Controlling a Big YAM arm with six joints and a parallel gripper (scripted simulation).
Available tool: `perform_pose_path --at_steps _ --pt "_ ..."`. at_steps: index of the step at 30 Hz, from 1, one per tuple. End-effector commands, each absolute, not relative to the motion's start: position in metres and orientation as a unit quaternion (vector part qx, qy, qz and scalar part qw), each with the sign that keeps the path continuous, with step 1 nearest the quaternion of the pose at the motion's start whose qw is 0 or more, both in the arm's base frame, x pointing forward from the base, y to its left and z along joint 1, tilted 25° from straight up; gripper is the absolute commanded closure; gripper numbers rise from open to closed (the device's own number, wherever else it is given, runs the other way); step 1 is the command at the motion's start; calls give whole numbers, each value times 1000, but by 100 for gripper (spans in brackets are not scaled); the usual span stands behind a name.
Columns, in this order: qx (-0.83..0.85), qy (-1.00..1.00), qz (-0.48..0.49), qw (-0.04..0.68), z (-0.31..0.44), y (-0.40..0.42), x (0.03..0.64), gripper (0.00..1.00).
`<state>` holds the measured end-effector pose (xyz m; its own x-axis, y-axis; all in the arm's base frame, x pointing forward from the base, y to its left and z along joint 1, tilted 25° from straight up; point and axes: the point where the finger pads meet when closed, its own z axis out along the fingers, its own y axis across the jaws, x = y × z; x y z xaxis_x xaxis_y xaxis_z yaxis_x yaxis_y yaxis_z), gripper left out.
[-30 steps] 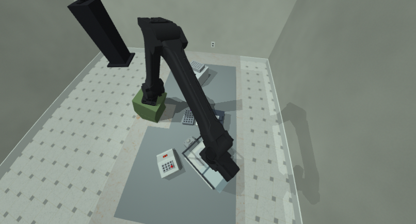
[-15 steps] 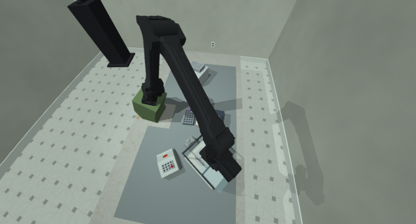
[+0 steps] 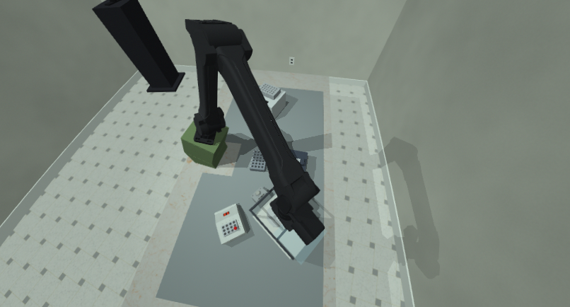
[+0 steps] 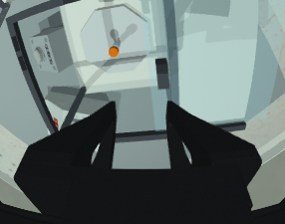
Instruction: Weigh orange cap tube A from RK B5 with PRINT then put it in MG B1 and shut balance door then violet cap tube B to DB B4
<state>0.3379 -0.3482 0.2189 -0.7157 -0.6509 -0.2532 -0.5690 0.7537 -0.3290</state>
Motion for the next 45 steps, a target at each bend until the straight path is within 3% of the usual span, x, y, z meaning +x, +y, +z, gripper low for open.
perform_pose_path --at_steps 1,5,33,45 --pt "-256 933 -150 205 264 -365 340 64" --pt "-191 954 -114 203 235 -351 327 64" --pt "169 953 -44 246 243 -346 322 64" --pt "344 909 11 233 216 -329 305 64"
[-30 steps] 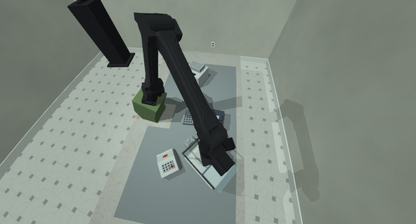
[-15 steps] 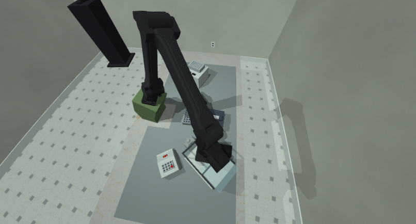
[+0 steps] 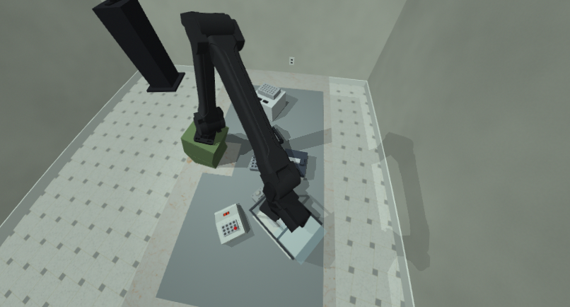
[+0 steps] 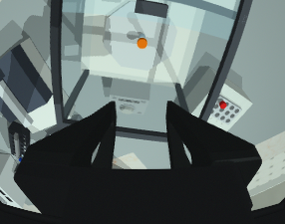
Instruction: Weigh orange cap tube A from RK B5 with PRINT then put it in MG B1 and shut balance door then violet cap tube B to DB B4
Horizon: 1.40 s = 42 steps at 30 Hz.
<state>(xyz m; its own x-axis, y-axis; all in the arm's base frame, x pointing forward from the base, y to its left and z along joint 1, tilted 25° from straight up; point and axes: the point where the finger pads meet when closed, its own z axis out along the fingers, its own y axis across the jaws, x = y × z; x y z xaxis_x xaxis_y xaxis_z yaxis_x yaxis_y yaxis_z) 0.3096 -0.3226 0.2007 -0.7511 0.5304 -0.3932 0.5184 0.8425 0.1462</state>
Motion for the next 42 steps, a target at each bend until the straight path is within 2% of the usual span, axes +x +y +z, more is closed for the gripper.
perform_pose_path --at_steps 1,4,16,33,36,42 --pt "344 909 11 233 216 -329 305 64" --pt "358 898 5 254 241 -338 317 64" --pt "360 907 29 216 196 -324 317 64" --pt "359 908 29 216 173 -326 327 64" --pt "353 906 20 232 188 -333 333 64" --pt "358 907 27 220 166 -329 334 64"
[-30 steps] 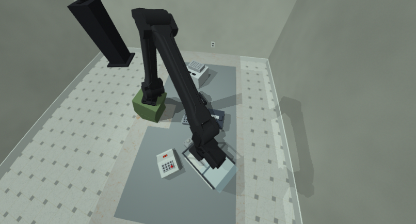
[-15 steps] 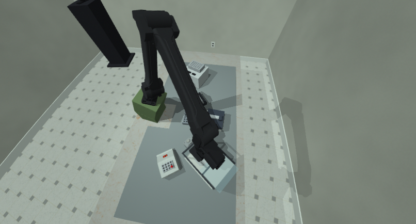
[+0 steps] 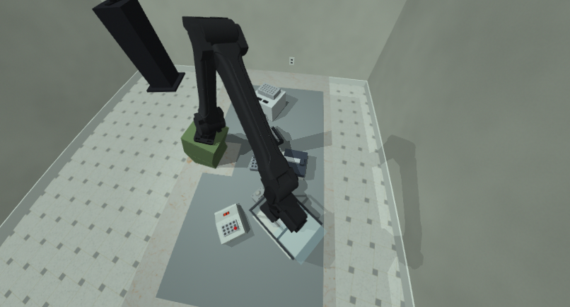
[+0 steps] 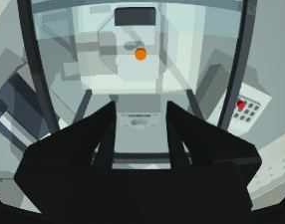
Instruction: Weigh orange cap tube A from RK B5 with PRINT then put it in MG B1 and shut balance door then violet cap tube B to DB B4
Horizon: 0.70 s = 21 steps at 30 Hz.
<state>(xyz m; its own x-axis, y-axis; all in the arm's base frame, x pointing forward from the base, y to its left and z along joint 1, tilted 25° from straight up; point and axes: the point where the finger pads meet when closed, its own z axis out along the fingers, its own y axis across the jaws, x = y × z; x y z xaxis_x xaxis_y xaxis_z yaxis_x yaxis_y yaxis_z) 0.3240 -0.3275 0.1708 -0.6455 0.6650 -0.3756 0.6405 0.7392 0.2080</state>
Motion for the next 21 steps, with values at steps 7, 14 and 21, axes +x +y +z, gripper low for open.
perform_pose_path --at_steps 7,14,21 --pt "358 907 26 222 158 -332 340 64" --pt "359 907 28 218 146 -330 341 64" --pt "359 908 29 216 133 -330 345 64"
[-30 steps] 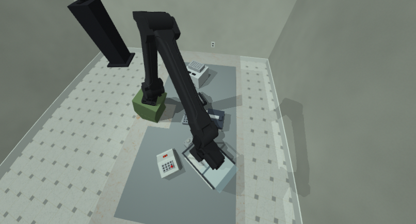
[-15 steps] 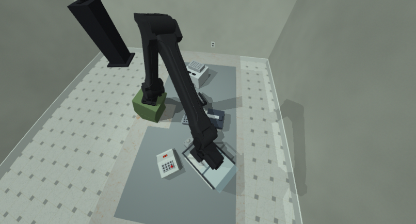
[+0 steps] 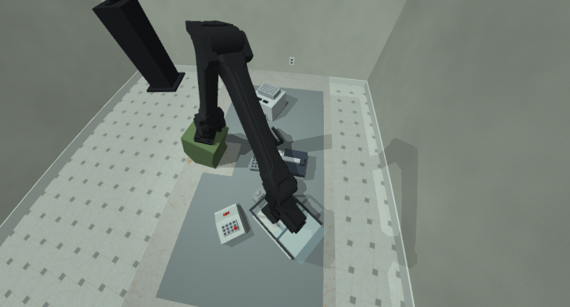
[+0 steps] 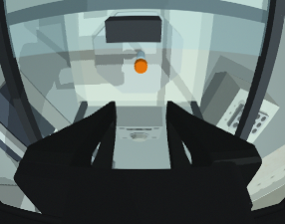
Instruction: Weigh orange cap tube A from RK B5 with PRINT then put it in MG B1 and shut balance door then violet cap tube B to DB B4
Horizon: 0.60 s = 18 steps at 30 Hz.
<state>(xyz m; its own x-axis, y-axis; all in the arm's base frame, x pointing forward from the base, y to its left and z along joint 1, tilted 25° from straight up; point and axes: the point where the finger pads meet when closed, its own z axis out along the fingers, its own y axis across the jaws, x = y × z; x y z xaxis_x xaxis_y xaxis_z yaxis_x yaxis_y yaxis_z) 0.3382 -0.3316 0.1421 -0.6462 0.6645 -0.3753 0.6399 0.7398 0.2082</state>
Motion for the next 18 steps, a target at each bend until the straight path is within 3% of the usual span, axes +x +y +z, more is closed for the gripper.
perform_pose_path --at_steps 1,18 --pt "359 908 29 216 132 -330 346 64" --pt "359 908 29 217 110 -333 356 64"
